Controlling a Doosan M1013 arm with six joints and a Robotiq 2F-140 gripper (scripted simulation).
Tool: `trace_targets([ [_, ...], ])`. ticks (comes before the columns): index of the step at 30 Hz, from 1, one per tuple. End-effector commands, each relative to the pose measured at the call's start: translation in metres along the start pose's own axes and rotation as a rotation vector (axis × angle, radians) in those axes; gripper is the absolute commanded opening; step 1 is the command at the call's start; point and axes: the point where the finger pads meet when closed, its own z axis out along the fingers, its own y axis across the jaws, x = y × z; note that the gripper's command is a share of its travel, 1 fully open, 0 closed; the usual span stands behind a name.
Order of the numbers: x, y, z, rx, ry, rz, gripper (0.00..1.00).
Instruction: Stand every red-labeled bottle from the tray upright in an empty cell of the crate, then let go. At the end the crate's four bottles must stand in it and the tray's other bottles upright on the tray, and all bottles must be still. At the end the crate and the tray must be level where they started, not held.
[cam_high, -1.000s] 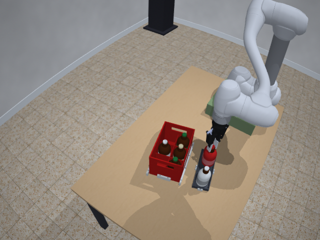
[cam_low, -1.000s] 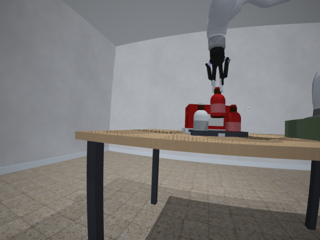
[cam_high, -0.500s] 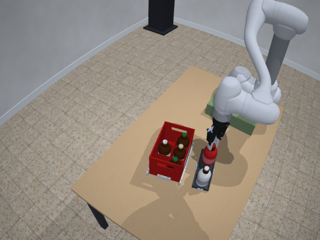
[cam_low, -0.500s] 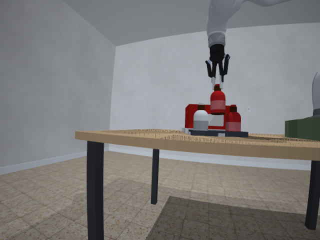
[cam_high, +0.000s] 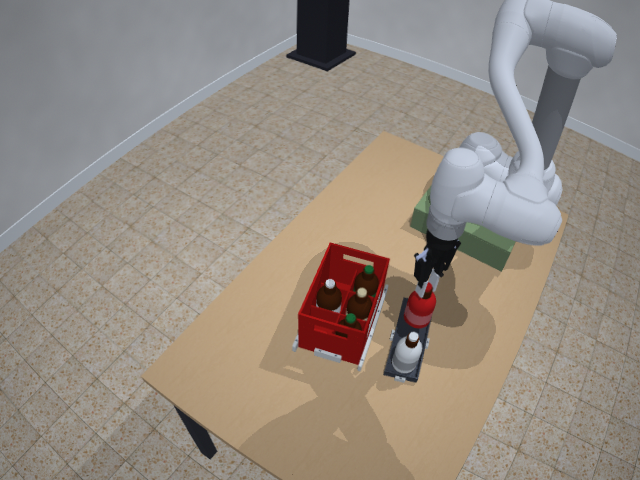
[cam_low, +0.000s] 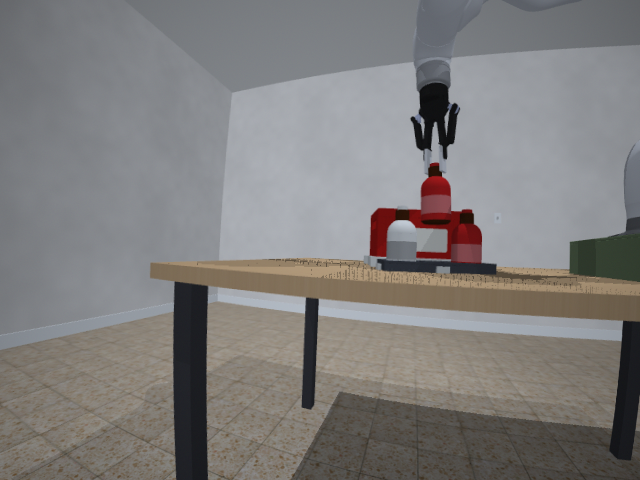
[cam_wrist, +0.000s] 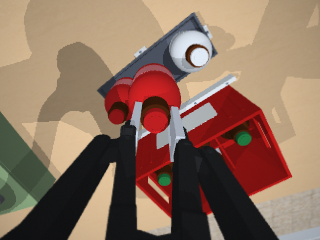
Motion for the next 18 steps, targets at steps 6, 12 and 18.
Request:
trace_targets([
  [6,0.0,0.0,-0.0034,0.0,0.0,0.0,0.0],
  [12,0.0,0.0,-0.0047,0.0,0.0,0.0,0.0],
  [18,0.0,0.0,-0.0048,0.0,0.0,0.0,0.0],
])
